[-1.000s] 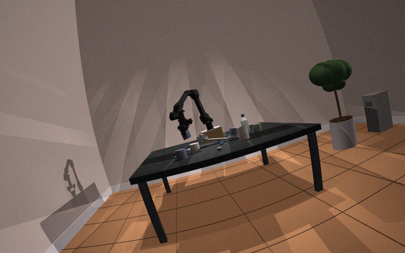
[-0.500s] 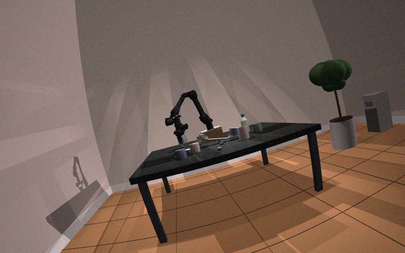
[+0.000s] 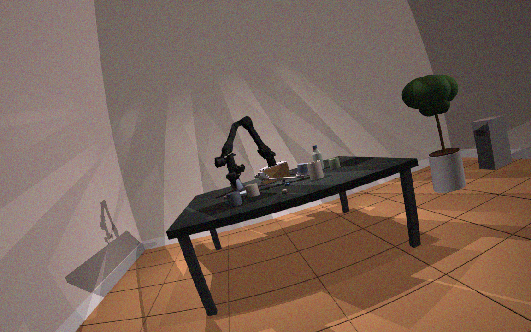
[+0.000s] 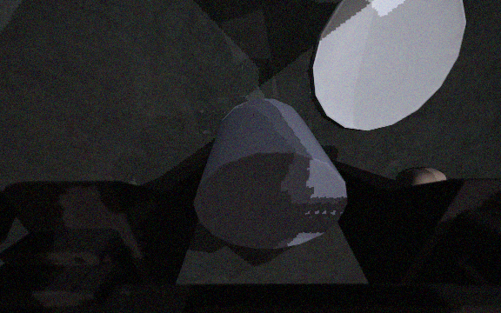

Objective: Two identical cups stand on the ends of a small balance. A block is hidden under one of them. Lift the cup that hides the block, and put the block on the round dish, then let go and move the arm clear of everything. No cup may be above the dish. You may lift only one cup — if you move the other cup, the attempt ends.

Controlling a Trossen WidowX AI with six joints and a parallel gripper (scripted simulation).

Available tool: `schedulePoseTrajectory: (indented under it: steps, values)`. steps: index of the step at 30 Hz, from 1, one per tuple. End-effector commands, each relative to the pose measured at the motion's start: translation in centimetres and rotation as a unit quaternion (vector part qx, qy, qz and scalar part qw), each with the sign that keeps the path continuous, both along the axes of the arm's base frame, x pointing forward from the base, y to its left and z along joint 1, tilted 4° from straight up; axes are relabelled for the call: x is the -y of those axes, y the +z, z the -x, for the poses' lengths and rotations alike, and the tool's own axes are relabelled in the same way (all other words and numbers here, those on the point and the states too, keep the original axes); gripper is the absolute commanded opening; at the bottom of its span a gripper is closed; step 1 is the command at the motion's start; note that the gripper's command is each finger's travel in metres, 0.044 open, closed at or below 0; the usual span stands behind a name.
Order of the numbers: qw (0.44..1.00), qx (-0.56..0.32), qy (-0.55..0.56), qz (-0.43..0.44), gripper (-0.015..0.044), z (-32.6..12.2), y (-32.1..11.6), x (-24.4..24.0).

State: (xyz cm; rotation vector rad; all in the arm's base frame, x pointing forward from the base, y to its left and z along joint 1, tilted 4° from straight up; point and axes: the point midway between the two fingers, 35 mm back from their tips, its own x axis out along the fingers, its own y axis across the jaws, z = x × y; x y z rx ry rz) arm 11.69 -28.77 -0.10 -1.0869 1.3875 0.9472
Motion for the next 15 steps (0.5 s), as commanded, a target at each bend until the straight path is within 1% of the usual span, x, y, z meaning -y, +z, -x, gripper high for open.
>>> schedulePoseTrajectory:
  steps: [1,11,12,15]
  values:
    - [1.000,0.001,0.002,-0.001,0.0000,0.0,-0.4,0.1]
    - [1.000,0.001,0.002,-0.001,0.0000,0.0,-2.0,0.2]
    - [1.000,0.001,0.000,0.002,0.0026,0.0,-1.4,0.2]
    - [1.000,0.001,0.000,0.002,0.0105,0.0,-1.4,0.2]
